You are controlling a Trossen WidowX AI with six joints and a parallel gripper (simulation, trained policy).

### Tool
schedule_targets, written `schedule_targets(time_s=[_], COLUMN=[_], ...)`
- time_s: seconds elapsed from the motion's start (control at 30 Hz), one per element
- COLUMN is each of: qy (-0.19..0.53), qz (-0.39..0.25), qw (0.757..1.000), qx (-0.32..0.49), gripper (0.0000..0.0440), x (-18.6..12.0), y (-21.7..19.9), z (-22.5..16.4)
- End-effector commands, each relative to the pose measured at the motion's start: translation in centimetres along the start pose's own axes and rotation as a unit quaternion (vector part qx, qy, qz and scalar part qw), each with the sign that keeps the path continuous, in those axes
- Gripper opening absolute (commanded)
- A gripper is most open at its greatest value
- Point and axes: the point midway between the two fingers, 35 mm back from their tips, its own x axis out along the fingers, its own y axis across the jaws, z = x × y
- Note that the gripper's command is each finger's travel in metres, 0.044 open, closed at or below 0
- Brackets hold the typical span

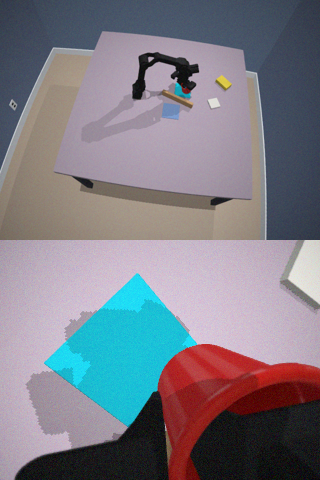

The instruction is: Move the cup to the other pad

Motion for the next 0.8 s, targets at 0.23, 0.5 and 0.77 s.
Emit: schedule_targets(time_s=[0.23, 0.5, 0.77], qy=[-0.003, 0.003, -0.024], qz=[-0.003, -0.005, -0.011], qw=[1.0, 1.0, 1.0], qx=[-0.001, 0.003, 0.013], gripper=[0.0012, 0.0039, 0.0117], x=[2.3, 4.5, 3.9], y=[1.8, 2.6, 2.3], z=[1.8, 1.7, 2.4])
